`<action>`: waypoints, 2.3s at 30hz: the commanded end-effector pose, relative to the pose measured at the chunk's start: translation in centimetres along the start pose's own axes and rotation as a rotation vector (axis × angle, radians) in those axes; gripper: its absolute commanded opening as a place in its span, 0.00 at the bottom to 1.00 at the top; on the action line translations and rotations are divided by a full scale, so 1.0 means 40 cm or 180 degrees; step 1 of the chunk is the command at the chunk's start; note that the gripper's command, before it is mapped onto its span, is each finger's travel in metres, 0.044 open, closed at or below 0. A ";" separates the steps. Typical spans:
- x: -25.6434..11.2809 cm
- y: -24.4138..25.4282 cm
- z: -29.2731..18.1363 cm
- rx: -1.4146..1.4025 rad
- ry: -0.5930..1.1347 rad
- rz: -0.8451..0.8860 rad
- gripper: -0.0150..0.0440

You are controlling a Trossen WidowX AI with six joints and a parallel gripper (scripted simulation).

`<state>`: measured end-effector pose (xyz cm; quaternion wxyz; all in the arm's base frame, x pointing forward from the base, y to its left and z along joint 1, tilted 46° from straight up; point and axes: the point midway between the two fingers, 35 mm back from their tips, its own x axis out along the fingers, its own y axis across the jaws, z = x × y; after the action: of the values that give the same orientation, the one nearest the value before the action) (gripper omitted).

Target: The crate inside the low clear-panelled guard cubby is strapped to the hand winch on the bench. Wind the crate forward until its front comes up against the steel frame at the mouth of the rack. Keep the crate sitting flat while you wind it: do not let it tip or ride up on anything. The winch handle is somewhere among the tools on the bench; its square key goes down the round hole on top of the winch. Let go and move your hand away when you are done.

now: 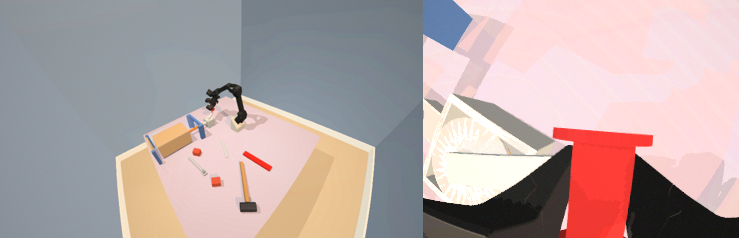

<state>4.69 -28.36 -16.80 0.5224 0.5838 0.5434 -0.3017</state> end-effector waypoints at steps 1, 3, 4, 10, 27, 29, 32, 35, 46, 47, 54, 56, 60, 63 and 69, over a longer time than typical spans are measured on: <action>0.014 0.008 0.020 -0.0019 -0.0024 0.0011 0.25; 0.017 0.010 0.026 -0.0019 -0.0025 0.0012 0.25; 0.018 0.011 0.029 -0.0020 -0.0025 0.0012 0.25; 0.026 0.018 0.047 -0.0021 -0.0027 0.0013 0.25; 0.046 0.048 0.095 -0.0024 -0.0032 0.0018 0.25; 0.049 0.052 0.100 -0.0024 -0.0032 0.0018 0.25; 0.052 0.058 0.107 -0.0024 -0.0033 0.0019 0.25; 0.055 0.065 0.114 -0.0025 -0.0034 0.0021 0.25; 0.065 0.093 0.138 -0.0027 -0.0035 0.0025 0.25; 0.066 0.096 0.141 -0.0027 -0.0036 0.0025 0.25; 0.072 0.116 0.153 -0.0028 -0.0036 0.0028 0.25; 0.073 0.122 0.157 -0.0029 -0.0037 0.0029 0.25; 0.076 0.134 0.163 -0.0029 -0.0037 0.0030 0.25; 0.078 0.144 0.168 -0.0030 -0.0037 0.0032 0.25; 0.082 0.164 0.176 -0.0030 -0.0037 0.0034 0.25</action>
<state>11.91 -33.12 -19.83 0.5246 0.5787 0.5430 -0.3083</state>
